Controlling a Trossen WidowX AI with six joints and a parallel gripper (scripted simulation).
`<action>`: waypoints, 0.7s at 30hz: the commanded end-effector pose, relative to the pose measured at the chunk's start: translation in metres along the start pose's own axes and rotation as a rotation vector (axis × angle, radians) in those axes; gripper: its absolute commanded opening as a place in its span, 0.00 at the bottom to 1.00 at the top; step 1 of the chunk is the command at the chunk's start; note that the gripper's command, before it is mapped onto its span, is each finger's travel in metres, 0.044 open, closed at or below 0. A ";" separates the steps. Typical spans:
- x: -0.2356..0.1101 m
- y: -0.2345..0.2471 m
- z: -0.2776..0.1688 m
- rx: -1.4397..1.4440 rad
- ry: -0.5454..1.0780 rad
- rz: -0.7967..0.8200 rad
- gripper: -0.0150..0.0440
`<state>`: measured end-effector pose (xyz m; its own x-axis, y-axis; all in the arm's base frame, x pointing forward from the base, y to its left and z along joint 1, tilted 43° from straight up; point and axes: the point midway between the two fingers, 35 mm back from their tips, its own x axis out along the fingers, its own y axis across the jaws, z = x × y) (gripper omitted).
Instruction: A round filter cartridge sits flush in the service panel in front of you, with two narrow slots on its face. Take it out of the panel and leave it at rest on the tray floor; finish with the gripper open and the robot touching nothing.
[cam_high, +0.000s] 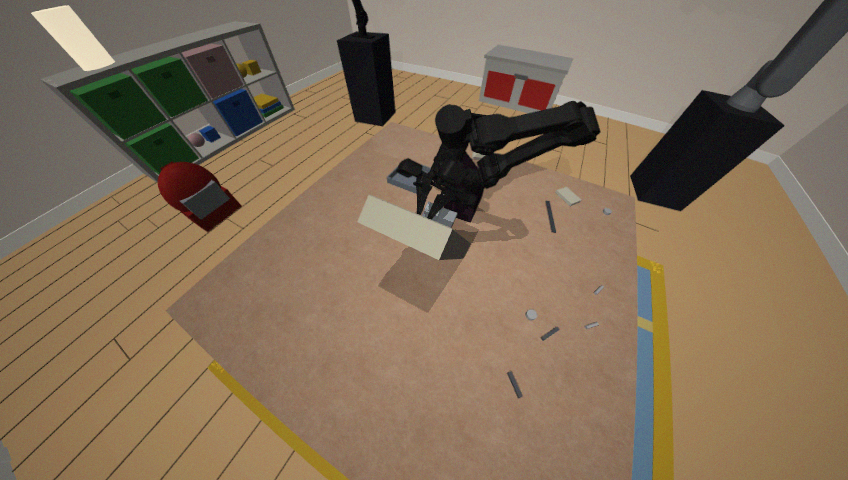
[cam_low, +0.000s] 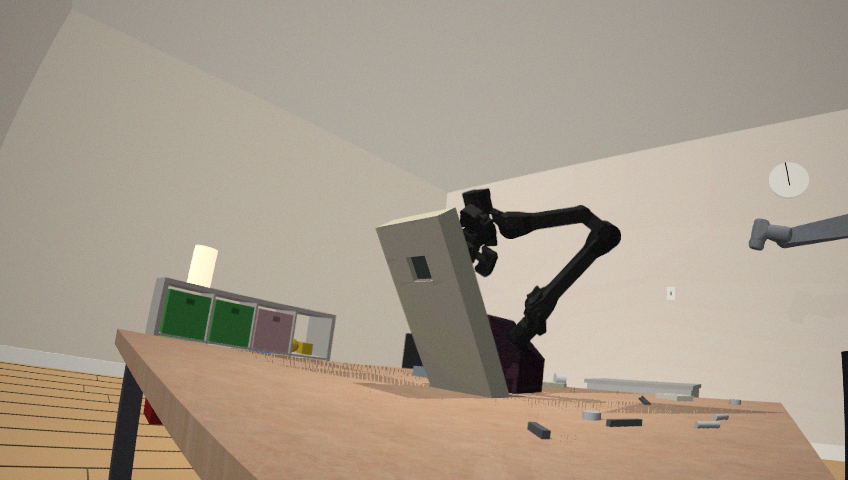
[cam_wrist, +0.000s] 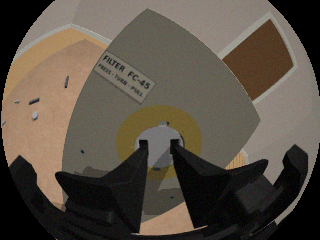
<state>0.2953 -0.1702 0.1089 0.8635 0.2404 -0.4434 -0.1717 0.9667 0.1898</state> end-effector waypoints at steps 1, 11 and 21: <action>0.001 -0.001 -0.001 0.005 0.003 -0.004 0.44; 0.009 -0.001 -0.001 0.005 0.003 -0.004 0.44; 0.012 -0.001 -0.001 0.005 0.002 -0.004 0.44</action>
<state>0.3034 -0.1685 0.1049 0.8657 0.2397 -0.4394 -0.1702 0.9665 0.1920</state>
